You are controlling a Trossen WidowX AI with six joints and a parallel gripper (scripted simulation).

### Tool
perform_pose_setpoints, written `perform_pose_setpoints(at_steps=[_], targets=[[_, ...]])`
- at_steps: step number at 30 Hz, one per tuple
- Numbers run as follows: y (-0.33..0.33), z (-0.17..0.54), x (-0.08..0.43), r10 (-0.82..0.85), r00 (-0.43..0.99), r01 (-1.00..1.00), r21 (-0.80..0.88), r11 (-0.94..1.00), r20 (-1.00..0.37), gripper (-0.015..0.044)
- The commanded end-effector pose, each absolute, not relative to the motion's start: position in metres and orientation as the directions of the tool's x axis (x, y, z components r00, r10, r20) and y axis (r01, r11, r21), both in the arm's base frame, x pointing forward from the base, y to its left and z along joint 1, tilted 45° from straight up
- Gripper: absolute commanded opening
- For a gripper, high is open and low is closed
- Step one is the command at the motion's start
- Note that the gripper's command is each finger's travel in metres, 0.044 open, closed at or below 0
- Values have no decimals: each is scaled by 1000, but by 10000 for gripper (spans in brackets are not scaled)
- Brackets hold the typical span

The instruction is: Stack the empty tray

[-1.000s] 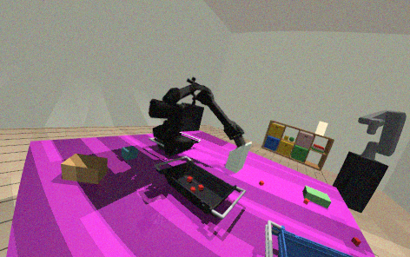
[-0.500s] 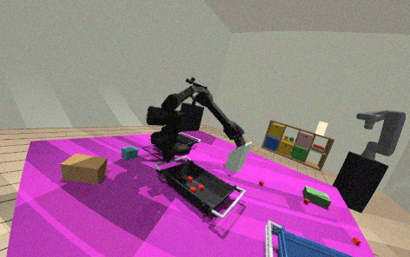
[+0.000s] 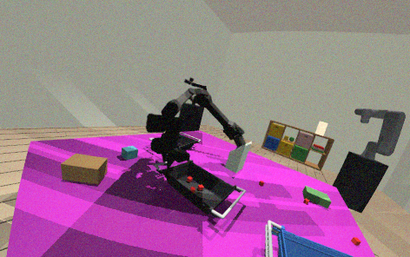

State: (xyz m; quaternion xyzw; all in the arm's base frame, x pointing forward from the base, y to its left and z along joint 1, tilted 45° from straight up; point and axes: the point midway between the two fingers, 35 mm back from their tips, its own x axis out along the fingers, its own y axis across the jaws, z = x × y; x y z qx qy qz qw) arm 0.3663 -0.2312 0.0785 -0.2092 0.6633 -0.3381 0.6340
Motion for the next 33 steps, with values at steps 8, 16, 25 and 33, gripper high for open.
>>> perform_pose_setpoints(at_steps=[8, 16, 25, 33], targets=[[-195, 81, 373, -705, -106, 149, -712, 686, -702, 86], [-182, 71, 376, -704, -106, 149, -711, 687, -702, 86], [-172, 42, 379, -704, -106, 149, -711, 687, -703, 86], [-168, 37, 380, -703, -105, 150, -710, 688, -703, 86]])
